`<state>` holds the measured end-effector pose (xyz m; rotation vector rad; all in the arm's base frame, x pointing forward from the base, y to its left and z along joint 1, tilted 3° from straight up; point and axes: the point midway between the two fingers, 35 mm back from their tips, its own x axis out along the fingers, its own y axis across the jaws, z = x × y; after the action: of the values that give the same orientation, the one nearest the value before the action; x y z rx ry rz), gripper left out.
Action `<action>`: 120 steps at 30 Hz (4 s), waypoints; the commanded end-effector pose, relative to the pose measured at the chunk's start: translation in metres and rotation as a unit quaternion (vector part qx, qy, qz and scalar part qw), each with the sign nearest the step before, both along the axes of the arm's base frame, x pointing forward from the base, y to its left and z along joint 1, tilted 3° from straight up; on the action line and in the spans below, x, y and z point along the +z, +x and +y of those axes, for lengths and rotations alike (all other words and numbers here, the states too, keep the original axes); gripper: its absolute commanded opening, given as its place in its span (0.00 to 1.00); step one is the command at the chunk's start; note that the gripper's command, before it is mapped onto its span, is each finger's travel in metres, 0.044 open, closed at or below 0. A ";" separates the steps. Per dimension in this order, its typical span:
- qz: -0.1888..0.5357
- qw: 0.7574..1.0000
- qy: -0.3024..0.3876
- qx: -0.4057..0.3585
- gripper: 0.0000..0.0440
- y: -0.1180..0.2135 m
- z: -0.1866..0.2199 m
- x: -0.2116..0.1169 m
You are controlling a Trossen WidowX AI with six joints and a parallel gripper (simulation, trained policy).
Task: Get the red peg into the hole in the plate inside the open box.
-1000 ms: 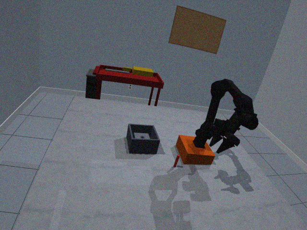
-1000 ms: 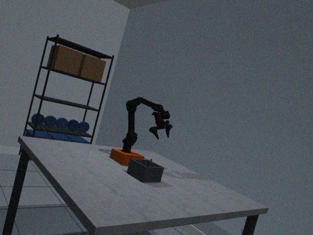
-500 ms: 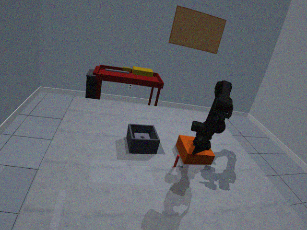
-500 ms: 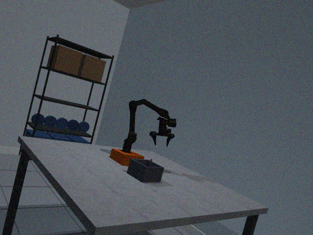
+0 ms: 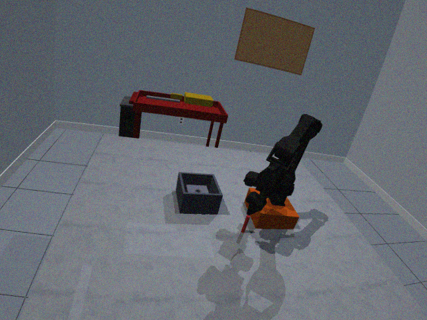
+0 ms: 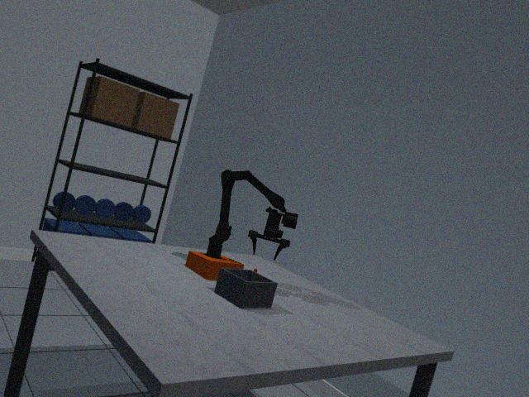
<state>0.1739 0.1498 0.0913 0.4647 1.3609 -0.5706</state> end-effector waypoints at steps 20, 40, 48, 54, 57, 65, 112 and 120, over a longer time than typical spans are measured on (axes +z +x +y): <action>0.008 0.995 0.019 -0.101 1.00 0.005 -0.025 -0.094; 0.047 0.990 0.044 -0.128 0.04 0.002 -0.028 -0.108; 0.005 0.995 0.029 -0.100 0.00 0.022 -0.034 -0.084; -0.022 0.996 0.015 -0.081 0.00 0.039 -0.041 -0.061; -0.035 0.996 0.009 -0.076 0.00 0.048 -0.045 -0.050; -0.063 0.995 -0.003 -0.075 0.00 0.075 -0.059 -0.020; -0.048 0.981 -0.006 -0.188 0.09 0.163 -0.198 -0.043; -0.033 0.984 -0.011 -0.174 0.36 0.173 -0.207 -0.057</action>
<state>0.3407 -0.0543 0.0356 0.7102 1.2181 -0.8557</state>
